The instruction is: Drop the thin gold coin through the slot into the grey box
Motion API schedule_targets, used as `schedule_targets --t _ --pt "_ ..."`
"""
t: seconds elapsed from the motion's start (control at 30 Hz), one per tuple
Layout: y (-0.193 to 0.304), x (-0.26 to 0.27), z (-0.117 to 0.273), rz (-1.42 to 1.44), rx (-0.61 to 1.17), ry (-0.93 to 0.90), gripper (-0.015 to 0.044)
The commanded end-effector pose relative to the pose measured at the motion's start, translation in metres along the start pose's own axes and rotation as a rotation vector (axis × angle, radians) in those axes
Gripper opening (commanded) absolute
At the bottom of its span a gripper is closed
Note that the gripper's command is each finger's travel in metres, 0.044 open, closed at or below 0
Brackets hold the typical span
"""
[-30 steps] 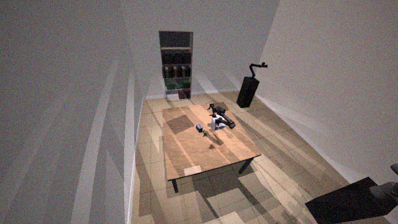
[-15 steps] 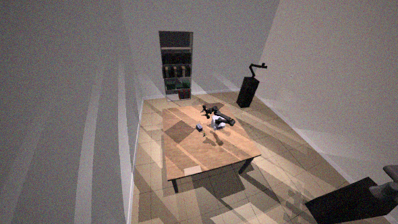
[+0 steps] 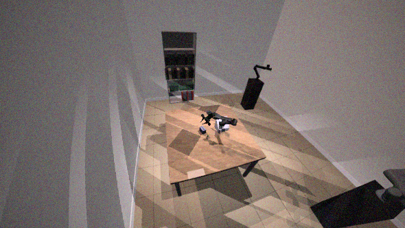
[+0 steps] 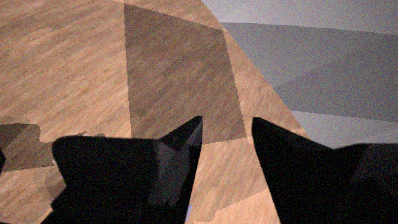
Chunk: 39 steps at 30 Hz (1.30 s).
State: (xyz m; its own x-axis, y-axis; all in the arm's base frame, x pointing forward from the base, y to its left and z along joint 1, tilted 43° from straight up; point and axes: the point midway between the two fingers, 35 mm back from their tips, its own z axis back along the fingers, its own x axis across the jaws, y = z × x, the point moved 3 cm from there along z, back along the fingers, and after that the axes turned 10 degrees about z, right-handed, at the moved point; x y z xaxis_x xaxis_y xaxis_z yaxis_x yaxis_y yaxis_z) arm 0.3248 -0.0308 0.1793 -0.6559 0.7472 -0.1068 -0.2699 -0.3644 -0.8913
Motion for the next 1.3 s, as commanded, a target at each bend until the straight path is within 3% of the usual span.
schedule_targets --t 0.0,0.33,0.73,0.87,1.27 --pt "0.023 0.06 -0.032 0.079 0.231 -0.334 0.0161" --pt "0.041 0.132 -0.024 0.191 0.431 -0.788 0.0161" --pt "0.04 0.135 -0.023 0.193 0.433 -0.795 0.0161" --pt "0.054 0.156 -0.043 0.193 0.431 -0.795 0.0161" --pt "0.062 0.167 -0.056 0.193 0.43 -0.795 0.0161"
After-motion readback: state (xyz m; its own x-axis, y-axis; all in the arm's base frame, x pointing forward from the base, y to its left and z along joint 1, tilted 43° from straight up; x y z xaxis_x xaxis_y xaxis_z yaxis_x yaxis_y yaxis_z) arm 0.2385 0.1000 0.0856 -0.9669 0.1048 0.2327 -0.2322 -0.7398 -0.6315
